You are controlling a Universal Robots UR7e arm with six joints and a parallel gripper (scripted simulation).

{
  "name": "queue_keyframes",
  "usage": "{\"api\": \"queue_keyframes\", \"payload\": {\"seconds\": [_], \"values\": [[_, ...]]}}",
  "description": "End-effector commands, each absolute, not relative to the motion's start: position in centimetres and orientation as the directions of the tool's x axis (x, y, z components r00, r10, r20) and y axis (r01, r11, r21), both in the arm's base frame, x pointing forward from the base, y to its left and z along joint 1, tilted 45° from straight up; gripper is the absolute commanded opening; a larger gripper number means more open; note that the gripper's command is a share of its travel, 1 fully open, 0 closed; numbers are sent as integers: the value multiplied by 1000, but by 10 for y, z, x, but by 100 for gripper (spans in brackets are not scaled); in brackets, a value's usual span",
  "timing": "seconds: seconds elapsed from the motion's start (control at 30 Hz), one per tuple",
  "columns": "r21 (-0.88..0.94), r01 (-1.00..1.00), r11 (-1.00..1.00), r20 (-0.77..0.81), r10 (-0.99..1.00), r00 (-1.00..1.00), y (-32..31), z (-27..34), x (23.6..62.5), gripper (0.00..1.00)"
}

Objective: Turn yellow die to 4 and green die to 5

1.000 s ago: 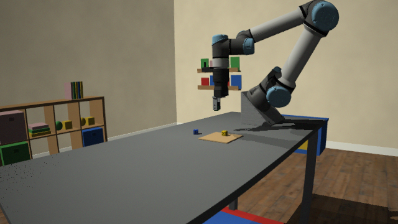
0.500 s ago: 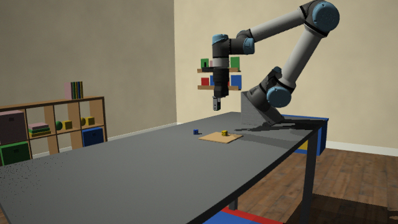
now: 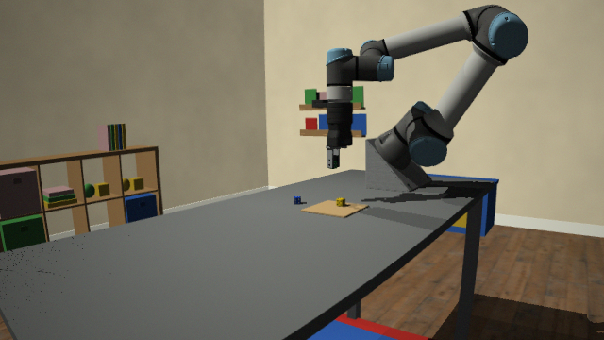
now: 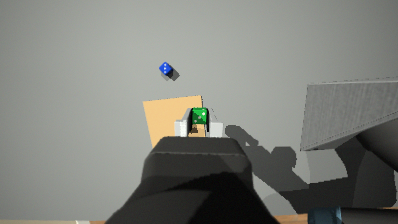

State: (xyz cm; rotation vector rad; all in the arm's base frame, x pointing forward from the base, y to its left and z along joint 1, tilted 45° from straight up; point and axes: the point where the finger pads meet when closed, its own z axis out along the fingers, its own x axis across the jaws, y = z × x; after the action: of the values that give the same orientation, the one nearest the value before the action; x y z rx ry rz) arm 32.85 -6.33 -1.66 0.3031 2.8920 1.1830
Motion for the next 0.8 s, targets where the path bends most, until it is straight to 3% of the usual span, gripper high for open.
{"api": "queue_keyframes", "payload": {"seconds": [0.0, 0.77], "values": [[676, 293, 676, 150, 263, -953, -45, 5, 350, 40], [569, 655, 497, 423, 507, -751, 60, 100, 404, 40]]}}
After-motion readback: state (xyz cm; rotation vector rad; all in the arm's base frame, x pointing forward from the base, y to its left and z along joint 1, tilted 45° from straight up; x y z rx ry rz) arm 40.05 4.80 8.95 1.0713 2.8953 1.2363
